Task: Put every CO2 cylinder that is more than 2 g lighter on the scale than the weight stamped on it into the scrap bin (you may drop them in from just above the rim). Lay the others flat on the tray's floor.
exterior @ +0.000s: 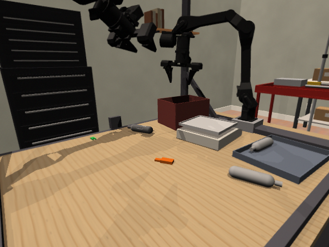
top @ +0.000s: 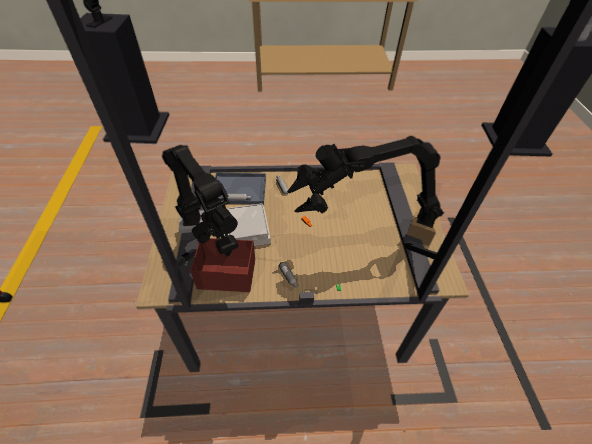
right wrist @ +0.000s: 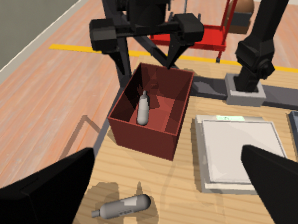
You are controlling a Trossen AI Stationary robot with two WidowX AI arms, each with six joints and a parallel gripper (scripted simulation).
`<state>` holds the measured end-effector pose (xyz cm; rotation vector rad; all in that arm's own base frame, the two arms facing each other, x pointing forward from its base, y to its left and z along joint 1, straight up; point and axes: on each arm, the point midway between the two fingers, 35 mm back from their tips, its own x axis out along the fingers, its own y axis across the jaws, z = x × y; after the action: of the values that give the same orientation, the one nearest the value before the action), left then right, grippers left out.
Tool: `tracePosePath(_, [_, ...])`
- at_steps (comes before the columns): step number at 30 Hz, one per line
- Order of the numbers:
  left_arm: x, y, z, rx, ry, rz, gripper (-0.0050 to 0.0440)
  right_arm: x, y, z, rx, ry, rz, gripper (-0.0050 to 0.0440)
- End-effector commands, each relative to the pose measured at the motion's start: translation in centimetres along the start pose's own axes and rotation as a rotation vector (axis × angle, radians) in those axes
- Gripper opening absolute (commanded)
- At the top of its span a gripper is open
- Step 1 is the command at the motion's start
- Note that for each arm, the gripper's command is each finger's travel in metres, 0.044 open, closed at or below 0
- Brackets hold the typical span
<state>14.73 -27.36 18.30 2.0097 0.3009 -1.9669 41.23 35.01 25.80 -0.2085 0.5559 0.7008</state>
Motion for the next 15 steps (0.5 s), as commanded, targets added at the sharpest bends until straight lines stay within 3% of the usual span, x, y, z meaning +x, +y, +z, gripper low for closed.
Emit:
tracePosePath(1, [0.8,1.4,-1.6,-0.222,0.016,0.048,0.044,-3.4,0.6,0.9,-0.01,-0.058,0.01,0.044])
tracePosePath(6, [1.7,3.0,-3.7,-0.501,0.016,0.116,0.044,-5.1,1.0,-0.5,-0.015,-0.057,0.018,0.044])
tracePosePath(8, [1.7,3.0,-3.7,-0.501,0.016,0.116,0.044,-5.1,1.0,-0.5,-0.015,-0.057,0.018,0.044])
tracePosePath(15, [2.9,5.0,-7.0,-0.912,-0.008,0.221,0.044,-7.6,1.5,-3.2,-0.022,-0.055,0.029,0.044])
